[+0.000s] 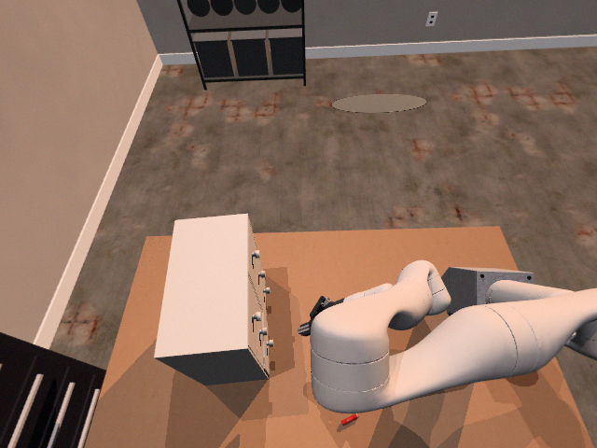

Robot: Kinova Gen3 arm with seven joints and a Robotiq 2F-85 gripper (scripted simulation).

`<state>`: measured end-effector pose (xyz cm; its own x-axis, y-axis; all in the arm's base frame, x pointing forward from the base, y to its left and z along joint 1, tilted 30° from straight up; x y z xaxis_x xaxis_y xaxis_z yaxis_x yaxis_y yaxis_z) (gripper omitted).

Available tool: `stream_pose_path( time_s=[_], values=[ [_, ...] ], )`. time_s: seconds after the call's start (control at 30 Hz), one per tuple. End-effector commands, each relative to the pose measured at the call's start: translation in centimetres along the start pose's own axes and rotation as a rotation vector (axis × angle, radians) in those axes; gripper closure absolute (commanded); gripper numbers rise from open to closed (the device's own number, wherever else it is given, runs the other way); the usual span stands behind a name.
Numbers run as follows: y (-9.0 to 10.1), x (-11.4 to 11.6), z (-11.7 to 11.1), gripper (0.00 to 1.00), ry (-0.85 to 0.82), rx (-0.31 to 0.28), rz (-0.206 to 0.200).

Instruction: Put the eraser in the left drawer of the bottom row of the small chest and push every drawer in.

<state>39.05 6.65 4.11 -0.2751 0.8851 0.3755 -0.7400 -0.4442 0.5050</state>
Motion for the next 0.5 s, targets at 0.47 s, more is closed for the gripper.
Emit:
stream_pose_path(
  time_s=[0.47],
  values=[
    [0.17,-0.03,0.25,1.00,0.000,0.009,0.002]
  ],
)
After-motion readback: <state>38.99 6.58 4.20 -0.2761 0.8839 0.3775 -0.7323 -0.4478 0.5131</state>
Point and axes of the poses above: the point where the finger pads meet when closed, its own y axis back along the fingers, its own x axis across the jaws, z = x × y, the point moved 10 cm from there along y, back along the fingers, and after that the axes turned 9 degrees about y, right-handed, at the moved point
